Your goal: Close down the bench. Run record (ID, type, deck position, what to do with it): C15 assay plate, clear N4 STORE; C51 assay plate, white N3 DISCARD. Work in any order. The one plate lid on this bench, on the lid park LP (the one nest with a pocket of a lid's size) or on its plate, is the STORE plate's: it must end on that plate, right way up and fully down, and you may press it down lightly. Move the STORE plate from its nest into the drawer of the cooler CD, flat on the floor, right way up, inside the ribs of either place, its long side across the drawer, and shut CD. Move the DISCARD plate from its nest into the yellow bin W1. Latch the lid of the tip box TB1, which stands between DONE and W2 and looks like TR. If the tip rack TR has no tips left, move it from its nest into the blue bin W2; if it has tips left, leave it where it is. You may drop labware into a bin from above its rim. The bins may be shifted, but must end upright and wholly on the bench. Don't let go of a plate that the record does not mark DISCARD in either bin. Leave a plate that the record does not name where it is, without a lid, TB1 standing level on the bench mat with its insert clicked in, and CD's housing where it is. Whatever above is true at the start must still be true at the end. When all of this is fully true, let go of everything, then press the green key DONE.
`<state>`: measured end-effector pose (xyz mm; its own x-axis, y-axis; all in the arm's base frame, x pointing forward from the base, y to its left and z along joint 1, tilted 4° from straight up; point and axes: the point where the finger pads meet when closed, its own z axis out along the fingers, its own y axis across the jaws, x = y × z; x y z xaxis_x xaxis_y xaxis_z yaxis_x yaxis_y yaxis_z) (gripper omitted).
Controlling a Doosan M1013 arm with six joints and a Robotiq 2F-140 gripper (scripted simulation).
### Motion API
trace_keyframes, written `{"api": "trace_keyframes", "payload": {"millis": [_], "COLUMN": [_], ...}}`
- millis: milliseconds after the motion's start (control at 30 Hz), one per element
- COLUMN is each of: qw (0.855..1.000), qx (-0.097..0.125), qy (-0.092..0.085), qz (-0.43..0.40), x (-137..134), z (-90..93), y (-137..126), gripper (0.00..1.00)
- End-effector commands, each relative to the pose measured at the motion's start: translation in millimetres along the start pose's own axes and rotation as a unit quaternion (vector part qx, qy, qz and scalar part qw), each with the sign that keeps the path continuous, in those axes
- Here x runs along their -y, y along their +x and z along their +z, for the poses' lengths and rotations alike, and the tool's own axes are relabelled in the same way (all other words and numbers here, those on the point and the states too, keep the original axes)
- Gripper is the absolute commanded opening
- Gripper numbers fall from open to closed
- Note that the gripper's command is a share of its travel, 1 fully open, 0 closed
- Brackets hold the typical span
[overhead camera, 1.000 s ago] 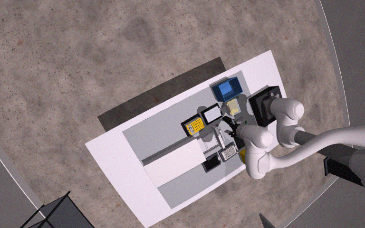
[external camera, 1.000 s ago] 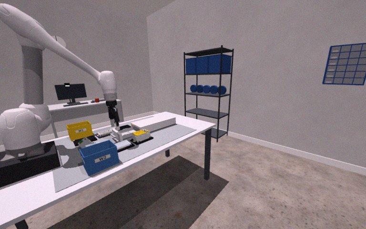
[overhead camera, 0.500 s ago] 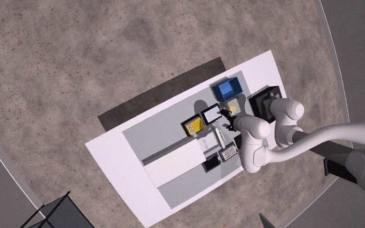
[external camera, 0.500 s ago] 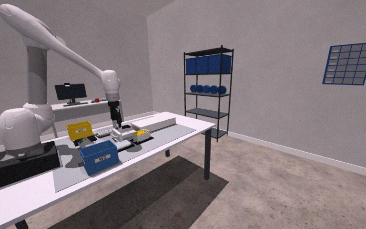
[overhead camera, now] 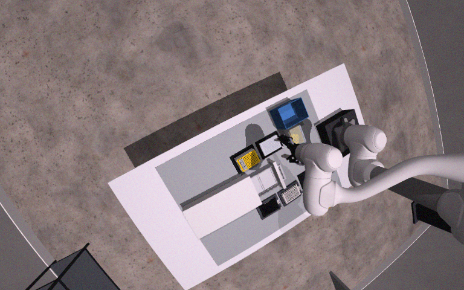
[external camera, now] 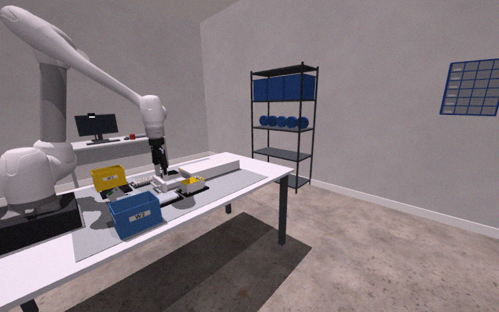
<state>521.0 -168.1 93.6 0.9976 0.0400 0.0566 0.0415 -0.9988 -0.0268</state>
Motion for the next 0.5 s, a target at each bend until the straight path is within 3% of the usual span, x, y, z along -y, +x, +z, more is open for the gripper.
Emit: {"api": "trace_keyframes", "payload": {"millis": [0,467], "qw": [1.000,1.000], "qx": [0.000,0.000], "qy": [0.000,0.000], "qz": [0.000,0.000], "x": [0.0,0.0], "z": [3.5,19.5], "y": [0.0,0.0], "gripper": [0.66,0.66]}}
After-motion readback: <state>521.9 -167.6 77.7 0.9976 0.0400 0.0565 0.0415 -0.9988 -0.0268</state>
